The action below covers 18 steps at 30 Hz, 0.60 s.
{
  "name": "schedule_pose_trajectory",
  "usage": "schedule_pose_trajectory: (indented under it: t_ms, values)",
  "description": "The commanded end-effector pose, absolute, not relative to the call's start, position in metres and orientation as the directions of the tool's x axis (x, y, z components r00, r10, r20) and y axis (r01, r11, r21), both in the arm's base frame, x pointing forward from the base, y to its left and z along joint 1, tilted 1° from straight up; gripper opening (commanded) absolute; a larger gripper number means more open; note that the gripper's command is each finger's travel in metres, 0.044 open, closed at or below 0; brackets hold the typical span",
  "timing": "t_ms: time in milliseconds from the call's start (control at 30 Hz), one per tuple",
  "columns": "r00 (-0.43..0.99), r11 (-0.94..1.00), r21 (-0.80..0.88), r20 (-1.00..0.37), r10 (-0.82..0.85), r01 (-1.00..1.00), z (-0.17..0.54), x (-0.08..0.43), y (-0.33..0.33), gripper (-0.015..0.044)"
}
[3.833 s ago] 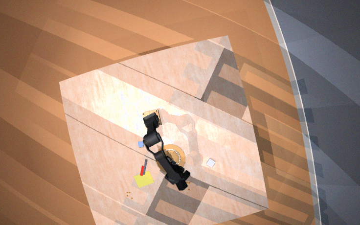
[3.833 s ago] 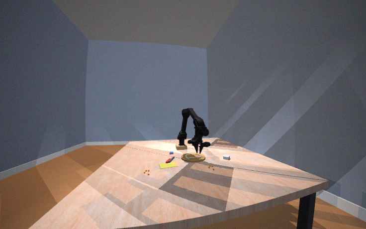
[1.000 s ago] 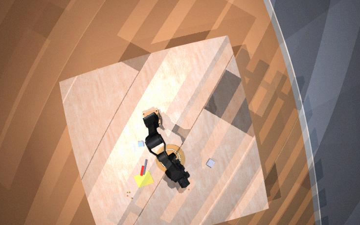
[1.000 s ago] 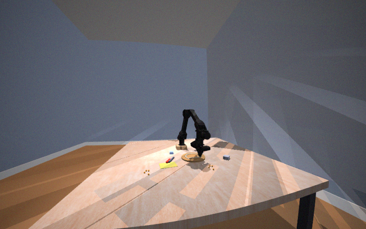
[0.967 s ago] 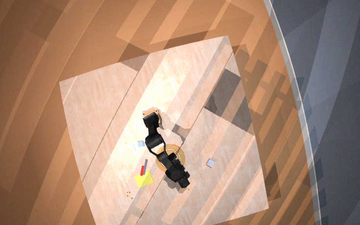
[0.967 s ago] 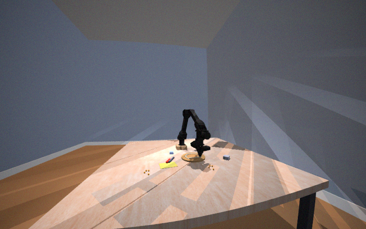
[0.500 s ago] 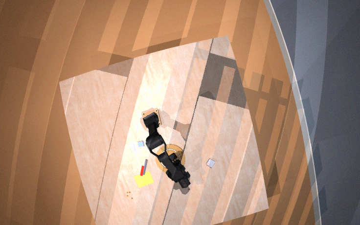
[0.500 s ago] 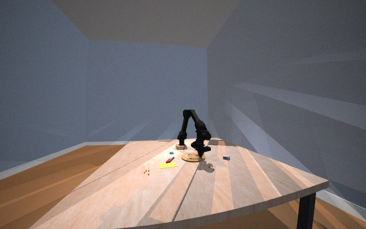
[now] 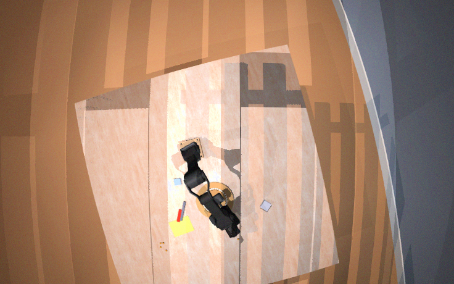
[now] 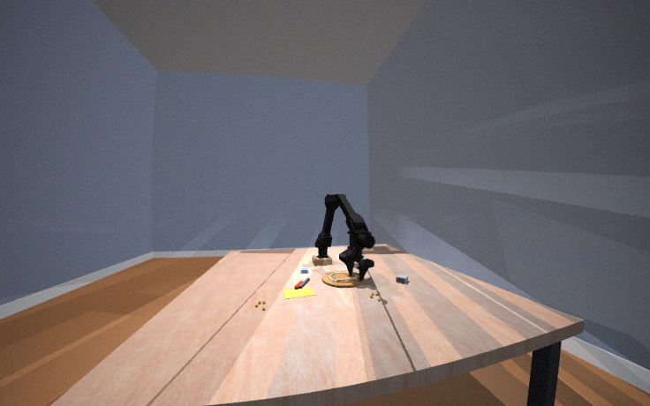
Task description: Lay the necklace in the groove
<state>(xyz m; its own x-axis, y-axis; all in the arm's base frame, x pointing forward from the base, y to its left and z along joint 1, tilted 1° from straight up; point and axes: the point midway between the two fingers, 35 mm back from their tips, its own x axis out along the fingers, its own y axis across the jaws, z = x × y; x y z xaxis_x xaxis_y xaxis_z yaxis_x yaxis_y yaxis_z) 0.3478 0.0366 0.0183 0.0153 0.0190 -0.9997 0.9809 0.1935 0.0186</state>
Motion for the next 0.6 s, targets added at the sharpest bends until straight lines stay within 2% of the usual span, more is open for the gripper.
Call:
schedule_pose_trajectory:
  t_ms: [0,567]
  values:
    - [0.015,0.193,0.019,-1.000,0.019,0.981,0.0187,0.3478,0.0366,0.0440]
    - [0.015,0.189,0.018,-1.000,0.022,0.982,0.0230,0.3478,0.0365,0.0440]
